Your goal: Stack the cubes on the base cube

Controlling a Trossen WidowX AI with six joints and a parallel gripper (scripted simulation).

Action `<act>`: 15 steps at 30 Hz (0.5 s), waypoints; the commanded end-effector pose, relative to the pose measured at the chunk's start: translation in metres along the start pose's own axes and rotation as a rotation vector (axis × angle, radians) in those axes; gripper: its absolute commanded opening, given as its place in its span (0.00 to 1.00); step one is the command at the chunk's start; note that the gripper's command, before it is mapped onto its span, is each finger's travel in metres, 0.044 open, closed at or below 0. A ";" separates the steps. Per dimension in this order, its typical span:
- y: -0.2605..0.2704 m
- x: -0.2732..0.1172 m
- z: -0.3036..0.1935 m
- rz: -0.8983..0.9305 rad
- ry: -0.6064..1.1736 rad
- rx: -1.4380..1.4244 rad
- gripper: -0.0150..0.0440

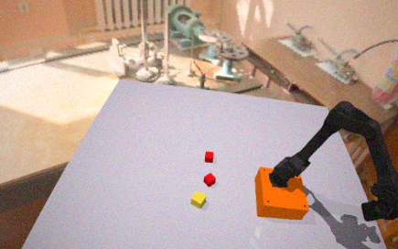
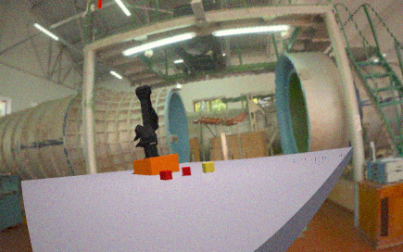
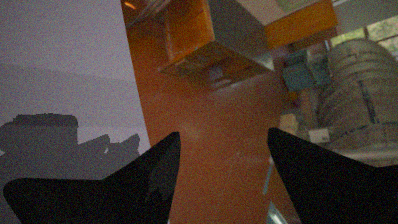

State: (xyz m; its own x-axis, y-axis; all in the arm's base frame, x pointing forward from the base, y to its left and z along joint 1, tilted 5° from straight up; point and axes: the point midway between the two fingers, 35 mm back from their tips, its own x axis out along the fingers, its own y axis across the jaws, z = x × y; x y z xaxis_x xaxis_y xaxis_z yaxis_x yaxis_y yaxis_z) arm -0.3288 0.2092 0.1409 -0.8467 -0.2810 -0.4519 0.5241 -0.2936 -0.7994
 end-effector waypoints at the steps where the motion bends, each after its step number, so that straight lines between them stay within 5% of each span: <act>1: 0.010 -0.037 -0.039 -0.024 0.139 0.230 0.70; 15: 0.065 -0.167 -0.121 -0.219 0.511 0.938 0.70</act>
State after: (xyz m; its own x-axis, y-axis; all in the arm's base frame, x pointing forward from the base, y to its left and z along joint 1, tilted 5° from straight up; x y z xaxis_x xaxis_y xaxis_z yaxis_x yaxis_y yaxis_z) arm -0.2022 0.3286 0.1214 -0.7998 0.1275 -0.5866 0.1973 -0.8671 -0.4575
